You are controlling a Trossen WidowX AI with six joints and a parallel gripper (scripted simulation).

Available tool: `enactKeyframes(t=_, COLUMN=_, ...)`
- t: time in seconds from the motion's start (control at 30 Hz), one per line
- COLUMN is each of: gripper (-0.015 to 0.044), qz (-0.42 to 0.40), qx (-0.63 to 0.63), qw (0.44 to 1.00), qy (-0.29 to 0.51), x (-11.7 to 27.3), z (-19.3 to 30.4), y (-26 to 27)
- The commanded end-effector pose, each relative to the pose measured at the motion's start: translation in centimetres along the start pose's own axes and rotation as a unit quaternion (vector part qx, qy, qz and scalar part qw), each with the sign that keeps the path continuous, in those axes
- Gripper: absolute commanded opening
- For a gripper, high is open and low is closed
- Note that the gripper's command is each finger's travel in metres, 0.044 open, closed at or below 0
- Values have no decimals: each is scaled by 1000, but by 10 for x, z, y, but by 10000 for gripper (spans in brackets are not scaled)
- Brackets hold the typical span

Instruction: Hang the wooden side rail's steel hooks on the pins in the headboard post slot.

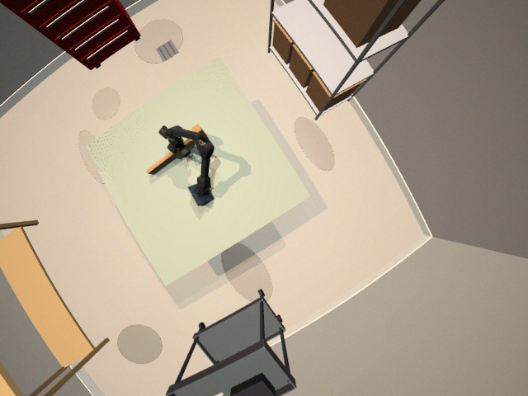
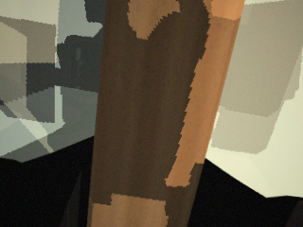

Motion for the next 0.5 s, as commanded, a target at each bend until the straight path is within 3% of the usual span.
enactKeyframes(t=0.0, gripper=0, qz=5, qx=-2, qw=1000, qy=-7, x=6, z=-1, y=-1)
enactKeyframes(t=0.47, gripper=0, qz=5, qx=-2, qw=1000, qy=-7, x=8, z=-1, y=-1)
Point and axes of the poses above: the point midway between the two fingers, 35 mm back from their tips, its own x axis back along the fingers, its own y axis across the jaws, z = x × y, the point moved 8 cm from there along x, back along the fingers, and after that the axes turned 5 degrees about -x, right-handed, at the moved point
